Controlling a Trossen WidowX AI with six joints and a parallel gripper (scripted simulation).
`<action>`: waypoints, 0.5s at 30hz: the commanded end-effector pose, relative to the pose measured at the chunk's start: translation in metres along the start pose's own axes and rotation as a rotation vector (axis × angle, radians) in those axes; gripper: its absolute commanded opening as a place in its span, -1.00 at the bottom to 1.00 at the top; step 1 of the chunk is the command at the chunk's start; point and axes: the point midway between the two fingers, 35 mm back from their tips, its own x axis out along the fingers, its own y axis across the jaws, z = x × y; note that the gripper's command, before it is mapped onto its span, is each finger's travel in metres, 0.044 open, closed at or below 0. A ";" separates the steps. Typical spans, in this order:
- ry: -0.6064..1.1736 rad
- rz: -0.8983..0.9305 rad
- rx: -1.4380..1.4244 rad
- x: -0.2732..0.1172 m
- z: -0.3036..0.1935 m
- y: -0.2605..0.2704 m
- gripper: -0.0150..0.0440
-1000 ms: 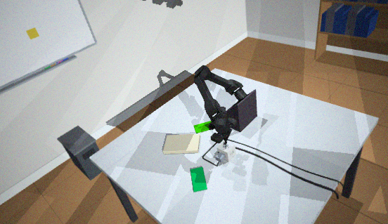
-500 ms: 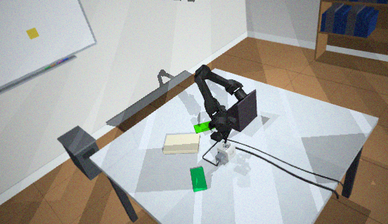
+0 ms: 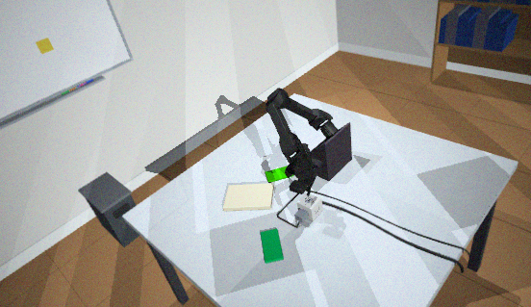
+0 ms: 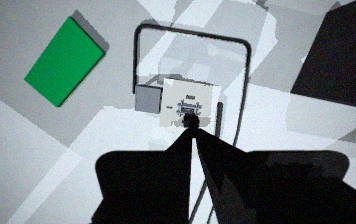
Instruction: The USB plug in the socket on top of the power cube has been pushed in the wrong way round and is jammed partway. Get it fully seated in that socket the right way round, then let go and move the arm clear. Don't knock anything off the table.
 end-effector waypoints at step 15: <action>0.000 0.000 -0.457 0.000 0.000 0.000 -0.49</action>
